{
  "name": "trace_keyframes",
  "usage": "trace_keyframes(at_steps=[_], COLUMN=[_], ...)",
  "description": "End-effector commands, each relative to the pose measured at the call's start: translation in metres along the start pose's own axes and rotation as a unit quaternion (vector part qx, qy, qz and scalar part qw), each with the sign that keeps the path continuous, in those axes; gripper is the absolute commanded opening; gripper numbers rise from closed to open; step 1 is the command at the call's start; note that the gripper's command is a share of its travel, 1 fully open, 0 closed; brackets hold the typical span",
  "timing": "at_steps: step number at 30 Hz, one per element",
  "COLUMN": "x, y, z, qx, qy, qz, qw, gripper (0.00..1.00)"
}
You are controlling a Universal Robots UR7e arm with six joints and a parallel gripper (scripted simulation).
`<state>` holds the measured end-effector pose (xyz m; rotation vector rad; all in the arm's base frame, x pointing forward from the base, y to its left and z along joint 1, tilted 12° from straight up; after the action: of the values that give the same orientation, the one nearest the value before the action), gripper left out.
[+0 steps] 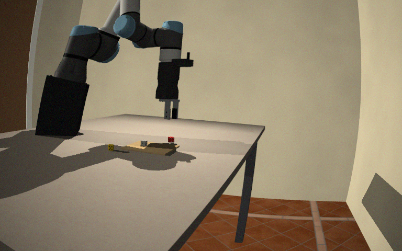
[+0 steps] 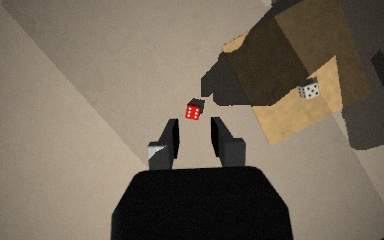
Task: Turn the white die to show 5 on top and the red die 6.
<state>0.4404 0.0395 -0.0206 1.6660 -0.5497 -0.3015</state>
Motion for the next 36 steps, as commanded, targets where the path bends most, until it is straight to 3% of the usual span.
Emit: trace_keyframes(at_steps=[1,36], x=[0.000,0.001], y=[-0.002,-0.044], z=[0.000,0.001], qx=[0.000,0.000], qy=[0.000,0.000], qz=[0.001,0.000], qw=[1.000,1.000], gripper=[0.64,0.64])
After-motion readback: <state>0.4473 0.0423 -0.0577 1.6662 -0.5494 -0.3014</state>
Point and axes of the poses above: the point where the finger pads meet when closed, its own y axis back along the fingers, its own z axis across the jaws, x = y × z, the point moved 1 cm from there along y, back along the fingers, and after that the axes turned 1 degree about y, right-handed, at the moved point
